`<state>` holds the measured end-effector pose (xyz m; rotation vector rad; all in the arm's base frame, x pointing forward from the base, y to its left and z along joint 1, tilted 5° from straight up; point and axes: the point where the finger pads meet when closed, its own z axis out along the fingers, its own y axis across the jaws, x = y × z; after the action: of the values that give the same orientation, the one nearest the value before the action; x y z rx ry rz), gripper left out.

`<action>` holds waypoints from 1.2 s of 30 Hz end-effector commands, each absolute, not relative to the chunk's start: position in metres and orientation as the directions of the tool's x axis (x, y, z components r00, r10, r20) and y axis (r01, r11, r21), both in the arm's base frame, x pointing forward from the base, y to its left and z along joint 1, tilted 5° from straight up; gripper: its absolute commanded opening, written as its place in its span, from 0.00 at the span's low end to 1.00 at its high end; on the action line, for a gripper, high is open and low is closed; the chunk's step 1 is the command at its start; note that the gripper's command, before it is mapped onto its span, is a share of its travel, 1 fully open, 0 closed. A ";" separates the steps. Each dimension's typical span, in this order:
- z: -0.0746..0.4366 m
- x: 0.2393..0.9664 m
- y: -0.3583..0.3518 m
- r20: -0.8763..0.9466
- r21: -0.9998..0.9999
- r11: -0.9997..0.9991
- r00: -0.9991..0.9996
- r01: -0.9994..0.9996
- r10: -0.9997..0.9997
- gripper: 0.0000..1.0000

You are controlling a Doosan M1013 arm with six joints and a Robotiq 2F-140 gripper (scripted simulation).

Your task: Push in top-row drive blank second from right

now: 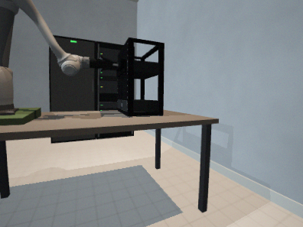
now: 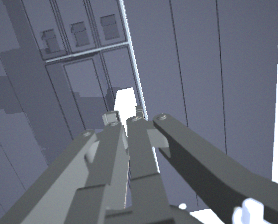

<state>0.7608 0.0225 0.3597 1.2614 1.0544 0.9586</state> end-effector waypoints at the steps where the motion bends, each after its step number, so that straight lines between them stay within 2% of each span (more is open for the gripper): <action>1: 0.357 0.764 0.022 -0.081 0.997 0.080 0.254 0.015 0.964 0.00; 36: 0.357 0.768 0.021 -0.081 0.997 0.080 0.254 0.015 0.964 0.00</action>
<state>0.7653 0.0213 0.3593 1.2610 1.0539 0.9590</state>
